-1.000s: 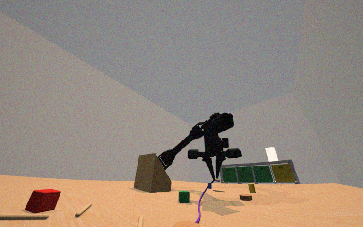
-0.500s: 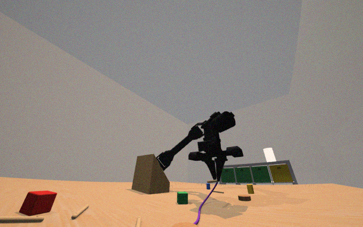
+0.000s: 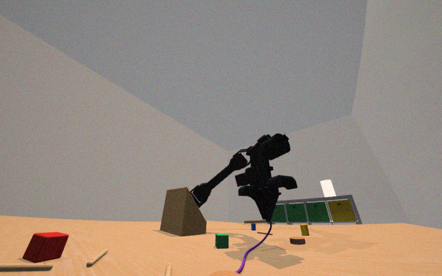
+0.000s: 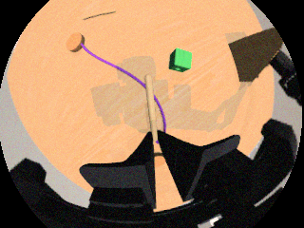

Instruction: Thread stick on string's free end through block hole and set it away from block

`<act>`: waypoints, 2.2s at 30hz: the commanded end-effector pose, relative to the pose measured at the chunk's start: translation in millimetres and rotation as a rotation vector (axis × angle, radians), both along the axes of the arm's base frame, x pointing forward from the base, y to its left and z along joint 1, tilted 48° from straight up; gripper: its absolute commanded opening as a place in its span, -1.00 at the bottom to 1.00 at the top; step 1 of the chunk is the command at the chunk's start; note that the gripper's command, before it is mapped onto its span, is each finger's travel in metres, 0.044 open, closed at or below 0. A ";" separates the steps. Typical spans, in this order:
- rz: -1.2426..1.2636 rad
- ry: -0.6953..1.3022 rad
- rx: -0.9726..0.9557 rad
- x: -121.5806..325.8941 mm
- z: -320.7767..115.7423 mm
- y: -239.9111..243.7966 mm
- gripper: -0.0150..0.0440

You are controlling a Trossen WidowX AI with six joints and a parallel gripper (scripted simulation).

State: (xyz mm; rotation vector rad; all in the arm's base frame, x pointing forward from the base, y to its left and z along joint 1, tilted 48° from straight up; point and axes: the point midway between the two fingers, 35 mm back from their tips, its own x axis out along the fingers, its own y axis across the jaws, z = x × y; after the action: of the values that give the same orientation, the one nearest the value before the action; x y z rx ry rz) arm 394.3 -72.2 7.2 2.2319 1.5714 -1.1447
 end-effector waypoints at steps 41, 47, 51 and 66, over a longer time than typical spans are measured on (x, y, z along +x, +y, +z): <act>-0.154 0.162 0.039 33.2 18.8 12.6 -0.49; -0.154 0.160 0.039 38.3 23.6 16.1 -0.49; -0.154 0.160 0.039 41.6 26.8 18.6 -0.49; -0.154 0.159 0.042 53.5 39.3 28.5 -0.49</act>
State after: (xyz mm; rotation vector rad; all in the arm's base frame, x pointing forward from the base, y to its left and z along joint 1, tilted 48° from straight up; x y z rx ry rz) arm 443.9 -45.0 42.8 2.3677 1.5152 -1.3767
